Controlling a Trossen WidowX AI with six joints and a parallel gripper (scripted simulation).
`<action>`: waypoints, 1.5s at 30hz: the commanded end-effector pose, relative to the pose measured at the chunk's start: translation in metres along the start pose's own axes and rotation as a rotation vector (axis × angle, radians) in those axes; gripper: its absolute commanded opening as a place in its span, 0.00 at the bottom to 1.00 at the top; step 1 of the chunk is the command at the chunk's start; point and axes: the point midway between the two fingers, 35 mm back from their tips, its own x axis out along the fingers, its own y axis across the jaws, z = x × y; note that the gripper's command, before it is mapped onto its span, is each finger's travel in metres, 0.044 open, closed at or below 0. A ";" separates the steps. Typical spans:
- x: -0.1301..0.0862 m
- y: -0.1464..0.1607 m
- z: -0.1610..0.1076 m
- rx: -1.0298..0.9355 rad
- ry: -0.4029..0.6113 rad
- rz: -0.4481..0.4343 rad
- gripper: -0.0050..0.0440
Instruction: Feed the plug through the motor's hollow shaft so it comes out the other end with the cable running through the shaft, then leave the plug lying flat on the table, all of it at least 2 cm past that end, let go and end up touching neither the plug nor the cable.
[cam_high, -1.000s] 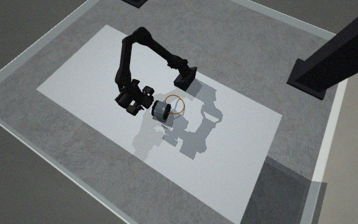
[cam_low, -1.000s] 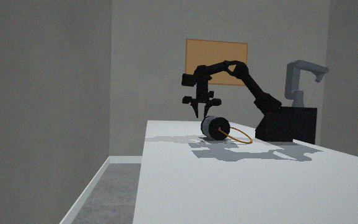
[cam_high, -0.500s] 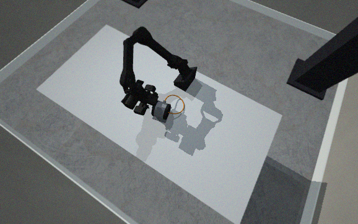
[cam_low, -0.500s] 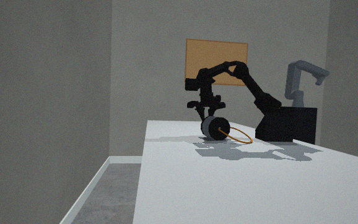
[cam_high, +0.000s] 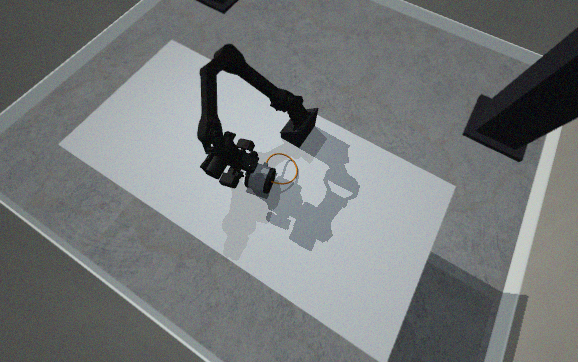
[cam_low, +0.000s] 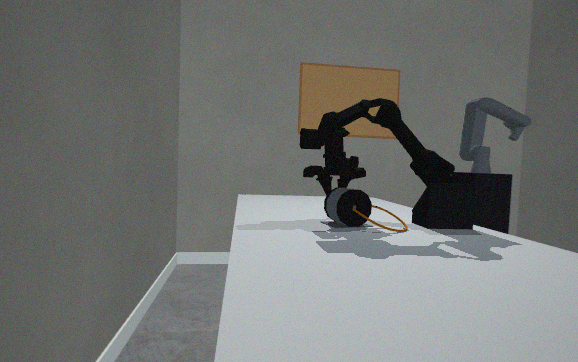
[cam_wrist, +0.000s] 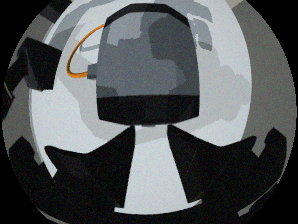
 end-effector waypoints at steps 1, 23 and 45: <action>0.007 0.002 0.004 -0.006 0.000 0.007 0.43; 0.012 0.001 0.005 0.000 -0.001 0.003 0.23; 0.005 0.002 -0.034 -0.004 0.000 0.007 0.10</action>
